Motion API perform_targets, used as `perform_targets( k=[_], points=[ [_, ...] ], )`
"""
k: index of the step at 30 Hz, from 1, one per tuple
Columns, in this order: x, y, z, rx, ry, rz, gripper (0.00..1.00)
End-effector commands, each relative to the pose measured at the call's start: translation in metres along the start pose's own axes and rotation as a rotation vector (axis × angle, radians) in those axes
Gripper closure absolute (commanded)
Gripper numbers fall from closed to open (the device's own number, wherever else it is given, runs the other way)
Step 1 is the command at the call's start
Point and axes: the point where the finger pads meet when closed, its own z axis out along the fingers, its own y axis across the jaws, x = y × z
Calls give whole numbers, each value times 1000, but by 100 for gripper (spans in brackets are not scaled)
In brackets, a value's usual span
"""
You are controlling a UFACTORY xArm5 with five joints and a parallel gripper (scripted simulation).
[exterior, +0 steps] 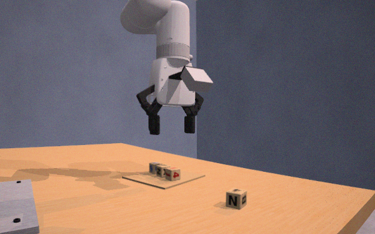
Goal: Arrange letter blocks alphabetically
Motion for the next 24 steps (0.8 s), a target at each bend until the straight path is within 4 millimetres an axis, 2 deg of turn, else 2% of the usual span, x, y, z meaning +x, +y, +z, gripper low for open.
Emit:
perform_targets(
  k=[1,12,16,22,24],
  points=[
    [0,-1,-1,4,0,0,0],
    [0,-1,-6,4,0,0,0],
    [0,-1,-19,4,0,0,0],
    [1,-1,-48,4,0,0,0],
    [1,-1,-48,4,0,0,0]
  ],
)
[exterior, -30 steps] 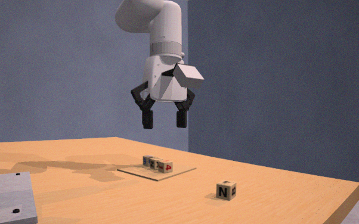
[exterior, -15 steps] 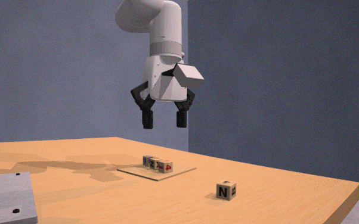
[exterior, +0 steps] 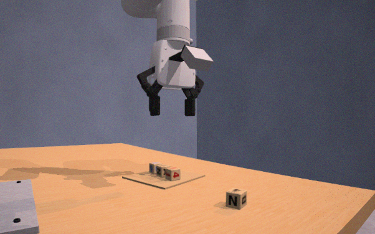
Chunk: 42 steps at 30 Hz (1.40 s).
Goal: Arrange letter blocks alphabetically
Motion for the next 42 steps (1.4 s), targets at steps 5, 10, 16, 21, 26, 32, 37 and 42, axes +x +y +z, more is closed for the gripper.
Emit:
perform_targets(
  k=[5,10,16,21,26,32,37,42],
  points=[
    [0,0,-31,1,0,0,0],
    [0,0,-43,1,0,0,0],
    [0,0,-44,1,0,0,0],
    [0,0,-44,1,0,0,0],
    [0,0,-44,1,0,0,0],
    [0,0,-44,1,0,0,0],
    [0,0,-44,1,0,0,0],
    [0,0,-44,1,0,0,0]
  ],
)
